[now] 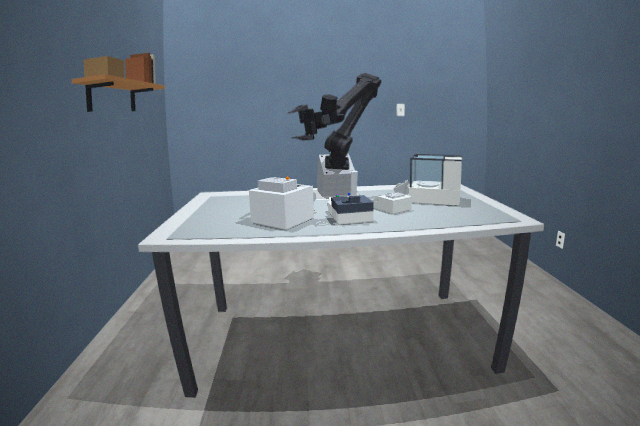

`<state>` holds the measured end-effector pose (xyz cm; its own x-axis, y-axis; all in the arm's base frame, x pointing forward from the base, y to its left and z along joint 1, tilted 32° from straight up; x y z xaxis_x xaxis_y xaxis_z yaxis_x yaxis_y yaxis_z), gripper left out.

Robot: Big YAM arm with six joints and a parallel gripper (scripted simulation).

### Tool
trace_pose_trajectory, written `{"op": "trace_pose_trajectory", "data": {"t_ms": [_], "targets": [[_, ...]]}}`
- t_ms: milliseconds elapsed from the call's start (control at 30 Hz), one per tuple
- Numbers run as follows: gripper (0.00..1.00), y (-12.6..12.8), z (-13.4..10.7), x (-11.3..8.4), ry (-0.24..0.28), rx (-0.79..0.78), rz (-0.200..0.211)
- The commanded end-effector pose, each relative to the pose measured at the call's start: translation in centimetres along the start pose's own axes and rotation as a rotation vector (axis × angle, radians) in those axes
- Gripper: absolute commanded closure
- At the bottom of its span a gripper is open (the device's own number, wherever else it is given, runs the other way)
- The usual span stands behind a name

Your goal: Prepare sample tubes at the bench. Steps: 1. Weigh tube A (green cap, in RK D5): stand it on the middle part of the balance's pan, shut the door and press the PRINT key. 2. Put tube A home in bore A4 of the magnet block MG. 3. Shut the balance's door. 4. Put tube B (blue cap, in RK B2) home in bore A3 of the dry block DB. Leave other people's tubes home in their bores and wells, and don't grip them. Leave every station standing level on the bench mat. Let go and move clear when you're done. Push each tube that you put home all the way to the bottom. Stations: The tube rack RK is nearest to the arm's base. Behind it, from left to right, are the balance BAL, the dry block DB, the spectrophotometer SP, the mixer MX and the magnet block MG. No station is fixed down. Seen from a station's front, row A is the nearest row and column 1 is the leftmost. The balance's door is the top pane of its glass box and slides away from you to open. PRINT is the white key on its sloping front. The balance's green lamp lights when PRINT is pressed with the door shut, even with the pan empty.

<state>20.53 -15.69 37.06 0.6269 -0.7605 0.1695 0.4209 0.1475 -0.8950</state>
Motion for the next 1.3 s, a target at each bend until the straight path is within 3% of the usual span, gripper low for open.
{"op": "trace_pose_trajectory", "data": {"t_ms": [0,533,567,1033,1100,1133,1267], "targets": [[0.00,-0.3,0.1,0.0,-0.002,0.003,-0.008],[0.00,-0.3,0.1,0.0,-0.002,0.003,-0.008],[0.64,0.5,0.4,0.2,-0.011,0.000,-0.007],[0.64,7.6,0.6,0.8,-0.010,-0.004,-0.005],[0.64,7.6,0.6,0.8,-0.010,-0.004,-0.005],[0.64,6.6,1.6,1.6,-0.021,0.013,-0.036],[0.64,6.9,1.0,1.3,-0.009,0.014,-0.026]]}}
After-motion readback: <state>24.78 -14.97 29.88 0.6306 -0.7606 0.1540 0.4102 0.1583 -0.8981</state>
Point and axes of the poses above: the point where the finger pads meet when closed, its own x axis out along the fingers, its own y axis across the jaws, z = x × y, the point moved 8 cm from there along -x, back along the fingers, and after that the axes turned 7 degrees about -x, right-handed, at the moved point
